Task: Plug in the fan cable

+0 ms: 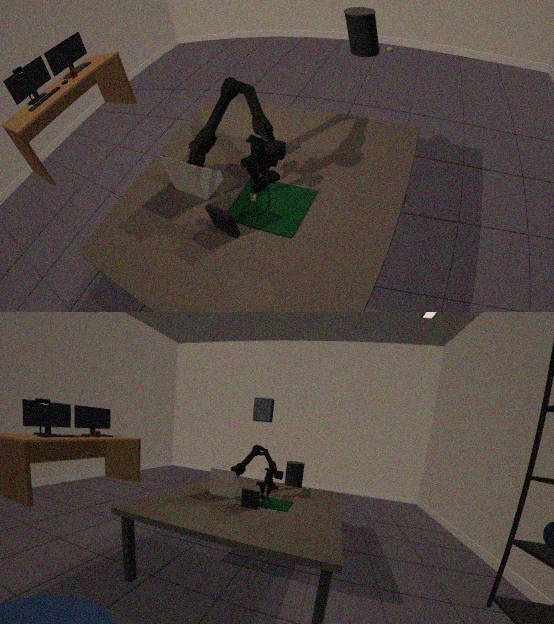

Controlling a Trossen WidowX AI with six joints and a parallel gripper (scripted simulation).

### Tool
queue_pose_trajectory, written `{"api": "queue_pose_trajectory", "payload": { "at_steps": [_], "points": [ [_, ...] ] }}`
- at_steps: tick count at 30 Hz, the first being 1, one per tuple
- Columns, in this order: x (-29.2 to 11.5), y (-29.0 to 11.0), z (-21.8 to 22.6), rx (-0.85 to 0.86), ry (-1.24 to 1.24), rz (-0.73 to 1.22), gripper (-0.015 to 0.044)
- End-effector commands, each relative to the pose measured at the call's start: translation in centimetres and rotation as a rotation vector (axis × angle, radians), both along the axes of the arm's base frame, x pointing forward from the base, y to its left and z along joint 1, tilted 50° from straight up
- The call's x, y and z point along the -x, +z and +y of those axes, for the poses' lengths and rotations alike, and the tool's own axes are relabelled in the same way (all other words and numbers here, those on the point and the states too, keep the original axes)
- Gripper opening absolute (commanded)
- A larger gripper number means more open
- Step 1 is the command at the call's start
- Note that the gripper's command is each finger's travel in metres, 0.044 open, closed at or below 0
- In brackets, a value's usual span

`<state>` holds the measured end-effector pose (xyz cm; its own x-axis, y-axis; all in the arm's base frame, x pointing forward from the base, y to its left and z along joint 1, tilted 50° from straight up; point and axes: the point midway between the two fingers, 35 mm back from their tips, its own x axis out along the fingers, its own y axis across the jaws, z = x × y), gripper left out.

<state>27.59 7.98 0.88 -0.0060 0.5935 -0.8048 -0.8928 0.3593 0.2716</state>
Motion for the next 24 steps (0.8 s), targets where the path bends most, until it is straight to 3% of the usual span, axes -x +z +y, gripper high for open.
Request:
{"api": "queue_pose_trajectory", "payload": {
  "at_steps": [1,10,24],
  "points": [
    [-0.1,-0.6,1.2,-0.012,0.03,-0.004,0.021],
    [-0.1,-0.6,1.2,-0.012,0.03,-0.004,0.021],
    [0.5,1.9,-3.4,-0.148,-0.027,-0.03,0.0205]
  ]
}}
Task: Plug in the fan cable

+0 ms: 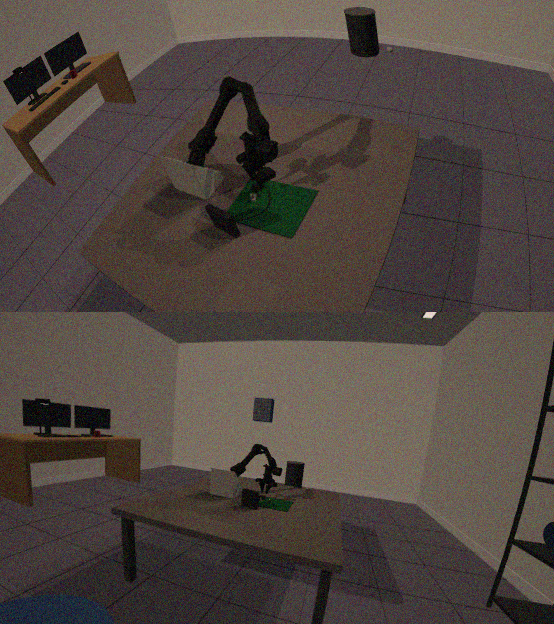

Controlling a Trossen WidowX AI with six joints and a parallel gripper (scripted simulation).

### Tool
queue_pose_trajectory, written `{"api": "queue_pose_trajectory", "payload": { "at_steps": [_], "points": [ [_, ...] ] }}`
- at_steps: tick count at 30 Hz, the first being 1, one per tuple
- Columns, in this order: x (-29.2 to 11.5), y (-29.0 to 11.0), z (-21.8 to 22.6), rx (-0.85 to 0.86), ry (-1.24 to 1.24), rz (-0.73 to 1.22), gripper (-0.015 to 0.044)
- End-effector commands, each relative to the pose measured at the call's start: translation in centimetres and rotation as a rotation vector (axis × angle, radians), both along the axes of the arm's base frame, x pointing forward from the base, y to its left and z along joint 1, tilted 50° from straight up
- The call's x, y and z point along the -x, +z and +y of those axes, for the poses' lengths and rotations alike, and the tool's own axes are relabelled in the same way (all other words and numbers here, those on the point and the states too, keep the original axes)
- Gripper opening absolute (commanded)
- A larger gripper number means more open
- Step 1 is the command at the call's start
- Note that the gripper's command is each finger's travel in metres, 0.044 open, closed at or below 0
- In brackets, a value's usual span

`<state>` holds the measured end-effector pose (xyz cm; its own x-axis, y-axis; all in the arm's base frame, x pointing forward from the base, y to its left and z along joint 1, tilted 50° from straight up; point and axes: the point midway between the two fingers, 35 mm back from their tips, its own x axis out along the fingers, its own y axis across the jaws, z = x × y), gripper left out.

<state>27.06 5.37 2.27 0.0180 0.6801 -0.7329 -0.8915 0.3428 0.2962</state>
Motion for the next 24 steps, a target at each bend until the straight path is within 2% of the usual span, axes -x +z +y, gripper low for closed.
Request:
{"api": "queue_pose_trajectory", "payload": {
  "at_steps": [1,7,24],
  "points": [
    [0.0,0.7,-1.0,-0.048,-0.014,-0.018,0.0205],
    [0.2,1.7,-2.4,-0.112,-0.04,-0.049,0.0205],
    [0.3,1.2,-1.9,-0.083,-0.029,-0.031,0.0205]
  ]
}}
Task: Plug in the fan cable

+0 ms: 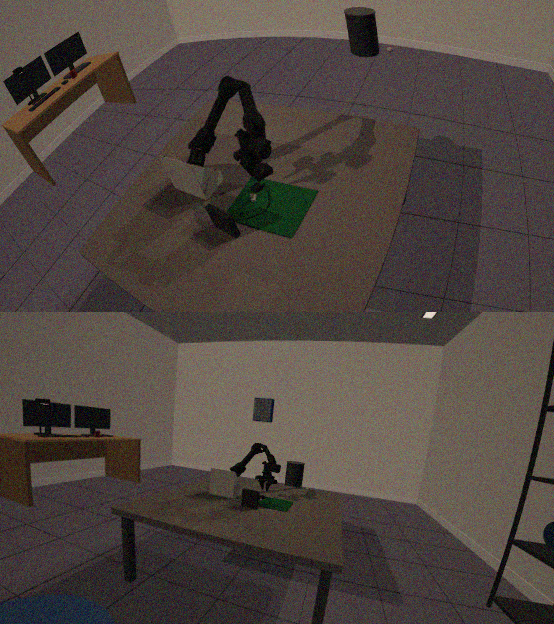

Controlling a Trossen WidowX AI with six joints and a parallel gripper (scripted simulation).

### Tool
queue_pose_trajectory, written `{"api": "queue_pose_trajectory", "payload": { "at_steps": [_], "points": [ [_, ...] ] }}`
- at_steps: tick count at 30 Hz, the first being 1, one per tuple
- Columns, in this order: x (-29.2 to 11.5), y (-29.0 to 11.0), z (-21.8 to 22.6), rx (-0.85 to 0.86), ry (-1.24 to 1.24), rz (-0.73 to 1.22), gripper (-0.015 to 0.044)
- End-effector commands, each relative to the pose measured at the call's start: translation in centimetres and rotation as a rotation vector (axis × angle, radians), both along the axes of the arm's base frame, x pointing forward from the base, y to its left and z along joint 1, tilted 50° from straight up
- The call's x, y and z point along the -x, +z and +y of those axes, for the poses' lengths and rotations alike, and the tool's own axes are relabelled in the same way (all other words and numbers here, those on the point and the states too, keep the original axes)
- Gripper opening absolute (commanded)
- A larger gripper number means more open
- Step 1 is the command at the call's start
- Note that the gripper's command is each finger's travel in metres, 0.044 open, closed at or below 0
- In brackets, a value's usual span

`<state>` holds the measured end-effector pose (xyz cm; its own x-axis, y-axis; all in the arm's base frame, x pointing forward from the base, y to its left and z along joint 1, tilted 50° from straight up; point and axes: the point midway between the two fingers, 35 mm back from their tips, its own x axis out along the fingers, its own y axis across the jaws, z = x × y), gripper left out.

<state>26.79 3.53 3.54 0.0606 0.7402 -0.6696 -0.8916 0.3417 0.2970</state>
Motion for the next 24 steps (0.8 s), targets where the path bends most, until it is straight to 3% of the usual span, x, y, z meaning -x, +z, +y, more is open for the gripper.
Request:
{"api": "queue_pose_trajectory", "payload": {
  "at_steps": [1,15,24],
  "points": [
    [0.0,-0.06,-0.05,0.004,-0.001,0.002,0.0205],
    [0.0,-0.06,-0.05,0.004,-0.001,0.002,0.0205],
    [0.0,-0.06,-0.05,0.004,-0.001,0.002,0.044]
  ]
}}
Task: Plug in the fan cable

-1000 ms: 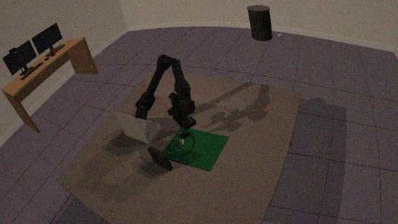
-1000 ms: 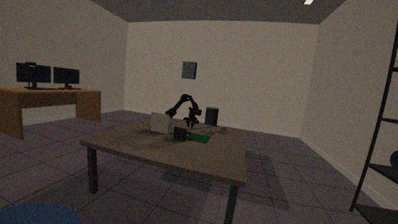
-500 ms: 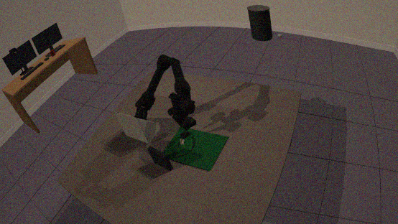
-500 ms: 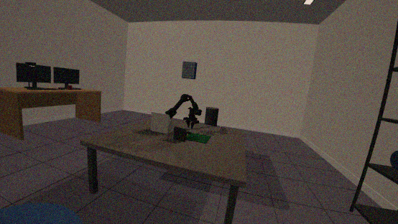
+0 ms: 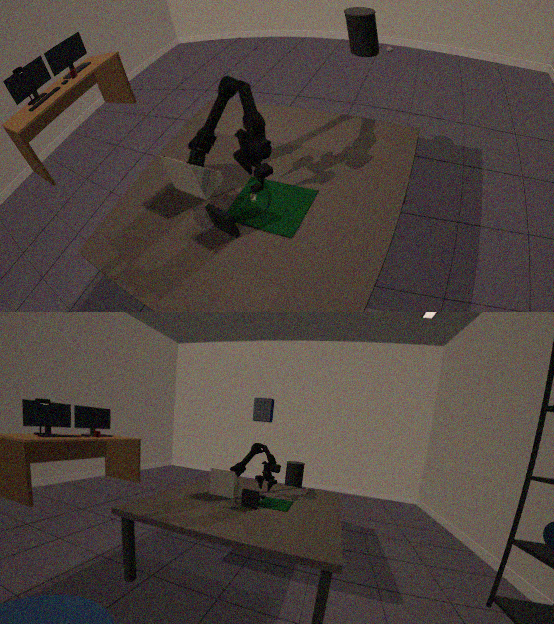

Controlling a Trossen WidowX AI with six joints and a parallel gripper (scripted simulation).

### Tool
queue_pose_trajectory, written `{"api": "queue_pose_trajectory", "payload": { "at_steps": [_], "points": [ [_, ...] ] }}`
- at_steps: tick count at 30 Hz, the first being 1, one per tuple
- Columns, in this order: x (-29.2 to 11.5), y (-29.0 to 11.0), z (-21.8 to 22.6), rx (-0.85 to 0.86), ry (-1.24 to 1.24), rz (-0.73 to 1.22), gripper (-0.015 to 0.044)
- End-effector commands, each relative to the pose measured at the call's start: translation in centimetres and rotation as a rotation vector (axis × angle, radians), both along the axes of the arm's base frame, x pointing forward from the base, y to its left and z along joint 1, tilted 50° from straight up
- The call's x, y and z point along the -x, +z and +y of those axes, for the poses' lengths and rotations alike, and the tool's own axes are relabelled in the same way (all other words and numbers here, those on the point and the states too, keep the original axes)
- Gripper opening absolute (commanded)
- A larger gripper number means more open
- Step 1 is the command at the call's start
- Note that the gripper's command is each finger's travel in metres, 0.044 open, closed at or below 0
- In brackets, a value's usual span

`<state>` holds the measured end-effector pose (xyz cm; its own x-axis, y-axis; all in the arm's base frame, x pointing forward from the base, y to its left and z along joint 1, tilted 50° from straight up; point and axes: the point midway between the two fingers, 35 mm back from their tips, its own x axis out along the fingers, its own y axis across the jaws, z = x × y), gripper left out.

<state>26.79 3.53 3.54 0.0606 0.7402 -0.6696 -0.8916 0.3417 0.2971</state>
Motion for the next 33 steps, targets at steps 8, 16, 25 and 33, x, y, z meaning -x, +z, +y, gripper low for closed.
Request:
{"api": "queue_pose_trajectory", "payload": {
  "at_steps": [8,16,25,33],
  "points": [
    [0.0,-0.1,0.0,0.004,-0.001,0.002,0.044],
    [0.0,-0.1,0.0,0.004,-0.001,0.002,0.044],
    [0.1,0.1,0.1,0.011,0.006,0.0,0.0414],
    [1.4,1.7,0.7,0.199,0.106,-0.002,0.021]
  ]
}}
